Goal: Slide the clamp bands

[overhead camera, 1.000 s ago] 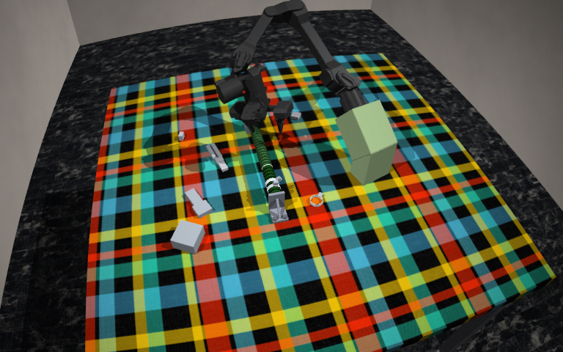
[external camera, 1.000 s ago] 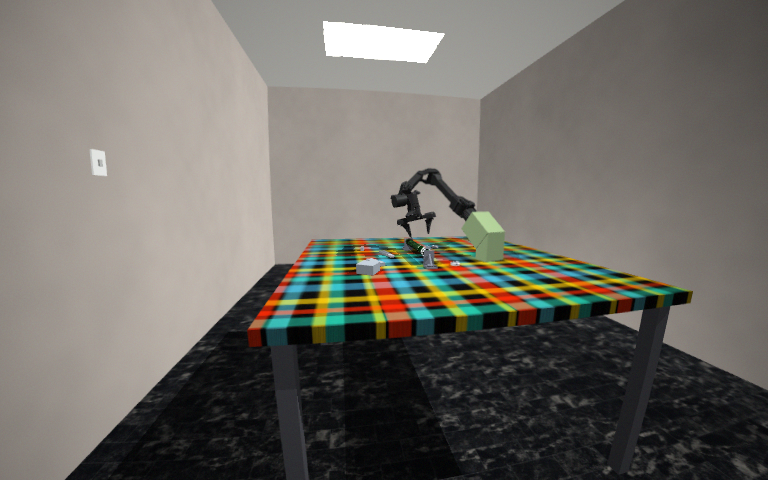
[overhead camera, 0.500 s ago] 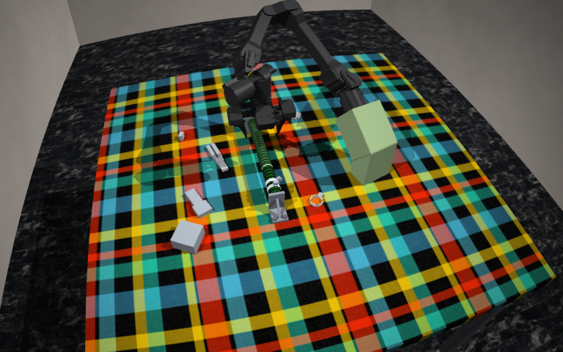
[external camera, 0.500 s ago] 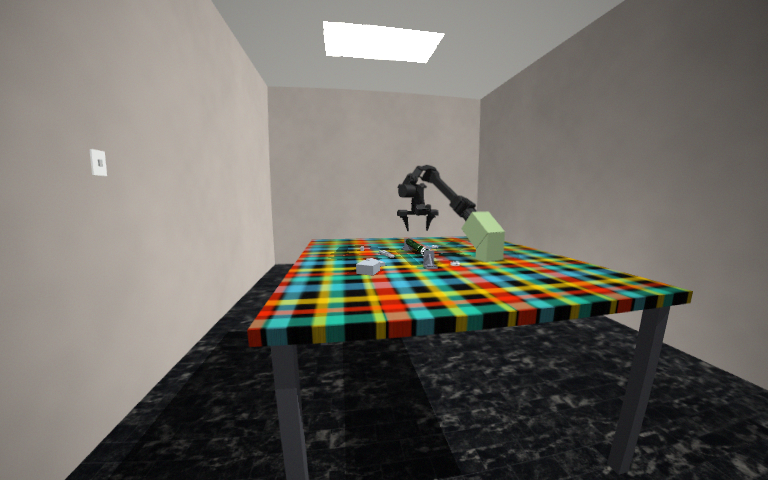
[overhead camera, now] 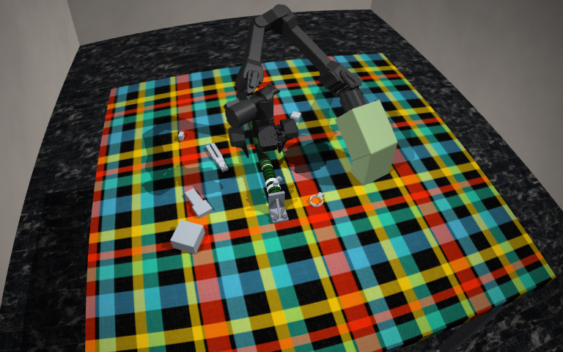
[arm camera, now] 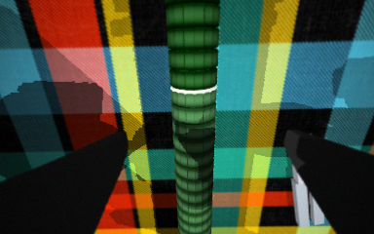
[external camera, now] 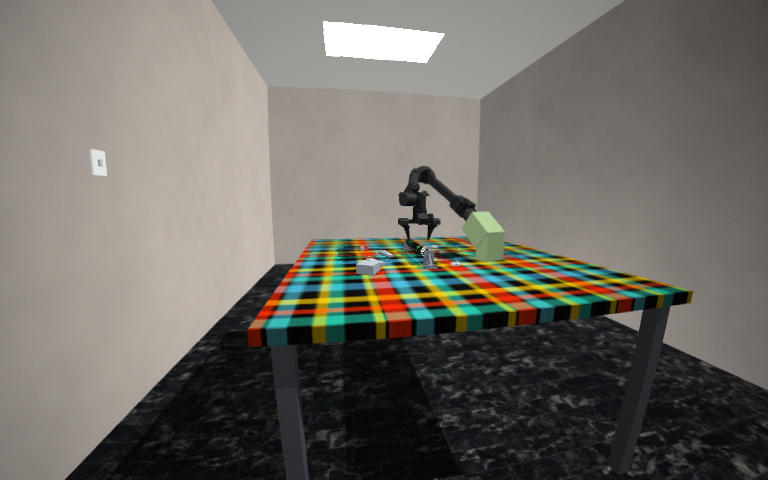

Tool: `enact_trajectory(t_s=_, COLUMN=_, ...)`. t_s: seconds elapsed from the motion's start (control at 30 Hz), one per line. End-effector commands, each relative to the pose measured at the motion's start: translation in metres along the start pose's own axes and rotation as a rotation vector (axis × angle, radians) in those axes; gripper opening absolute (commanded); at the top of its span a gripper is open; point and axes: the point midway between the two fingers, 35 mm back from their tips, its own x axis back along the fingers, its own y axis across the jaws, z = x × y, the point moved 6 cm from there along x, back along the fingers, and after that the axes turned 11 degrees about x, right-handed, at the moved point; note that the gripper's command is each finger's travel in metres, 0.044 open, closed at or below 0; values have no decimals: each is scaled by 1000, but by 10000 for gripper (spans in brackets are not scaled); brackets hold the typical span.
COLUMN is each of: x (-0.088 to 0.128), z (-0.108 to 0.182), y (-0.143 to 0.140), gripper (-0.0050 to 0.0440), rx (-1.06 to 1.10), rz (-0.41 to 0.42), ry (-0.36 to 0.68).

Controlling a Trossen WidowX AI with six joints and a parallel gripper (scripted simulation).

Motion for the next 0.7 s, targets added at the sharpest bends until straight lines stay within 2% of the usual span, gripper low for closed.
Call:
enact_trajectory(t_s=0.0, x=-27, z=-22, y=1, gripper=440, rx=8, rz=-4, ry=6)
enact_trajectory(t_s=0.37, x=-28, z=-22, y=1, gripper=440, rx=8, rz=-4, ry=6)
enact_trajectory(t_s=0.43, x=-38, z=-23, y=1, gripper=440, rx=9, rz=-5, ry=4)
enact_trajectory(t_s=0.5, x=-63, z=-22, y=3, gripper=440, rx=24, rz=-17, ry=6)
enact_trajectory(t_s=0.53, x=-68, z=-22, y=3, gripper=440, rx=21, rz=-15, ry=6)
enact_trajectory(t_s=0.67, x=-73, z=-22, y=1, gripper=440, rx=8, rz=-4, ry=6)
